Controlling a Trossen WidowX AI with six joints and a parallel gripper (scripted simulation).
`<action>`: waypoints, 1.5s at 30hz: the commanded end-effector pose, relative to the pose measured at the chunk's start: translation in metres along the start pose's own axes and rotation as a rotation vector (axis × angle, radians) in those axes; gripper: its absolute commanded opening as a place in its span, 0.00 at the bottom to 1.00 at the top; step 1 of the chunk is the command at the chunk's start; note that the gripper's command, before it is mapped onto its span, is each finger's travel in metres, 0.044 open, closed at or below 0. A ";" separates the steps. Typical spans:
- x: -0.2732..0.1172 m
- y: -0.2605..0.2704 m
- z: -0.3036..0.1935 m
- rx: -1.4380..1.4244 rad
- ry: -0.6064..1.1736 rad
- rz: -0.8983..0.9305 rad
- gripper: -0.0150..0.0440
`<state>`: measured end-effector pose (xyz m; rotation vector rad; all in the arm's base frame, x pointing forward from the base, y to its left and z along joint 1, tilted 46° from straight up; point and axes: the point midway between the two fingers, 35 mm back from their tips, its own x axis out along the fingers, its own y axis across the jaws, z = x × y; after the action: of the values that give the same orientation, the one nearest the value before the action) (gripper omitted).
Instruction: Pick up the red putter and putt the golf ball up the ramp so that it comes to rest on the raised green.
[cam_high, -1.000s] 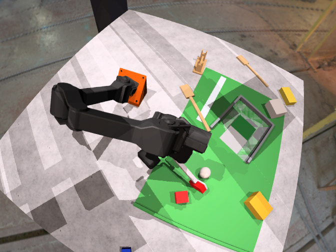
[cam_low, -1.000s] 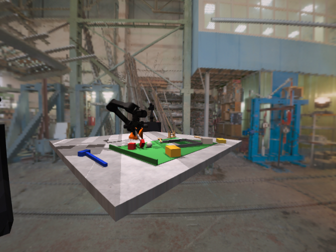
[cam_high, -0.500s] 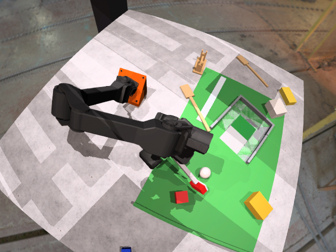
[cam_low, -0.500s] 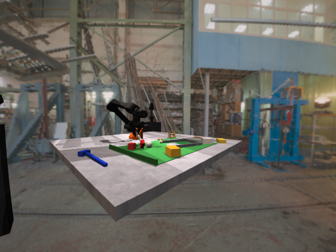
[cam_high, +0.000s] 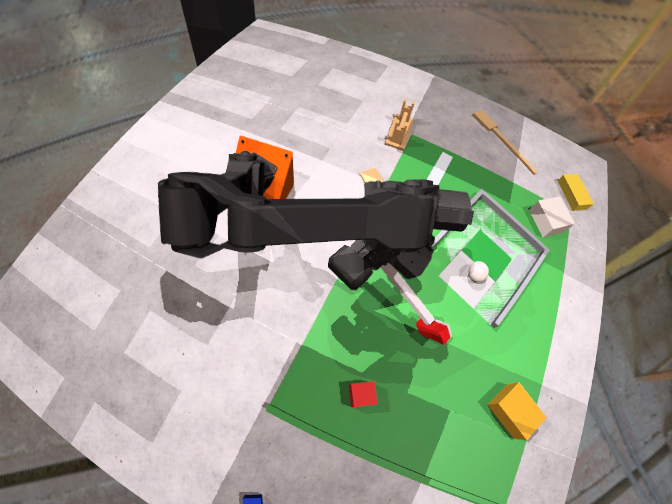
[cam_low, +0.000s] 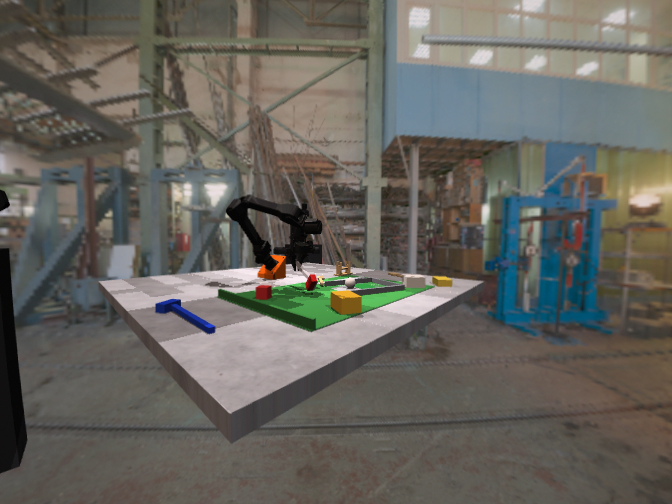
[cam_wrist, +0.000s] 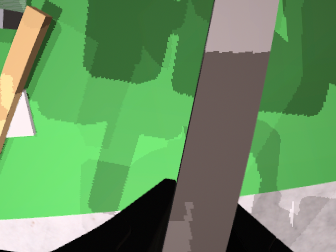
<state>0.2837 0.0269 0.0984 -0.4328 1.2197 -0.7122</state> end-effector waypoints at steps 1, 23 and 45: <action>-0.018 0.004 0.002 0.004 -0.009 0.011 0.25; -0.043 0.002 0.000 -0.002 -0.007 0.006 0.25; -0.043 0.002 0.000 -0.002 -0.007 0.006 0.25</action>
<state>0.2771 0.0575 0.1266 -0.4300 1.2167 -0.7094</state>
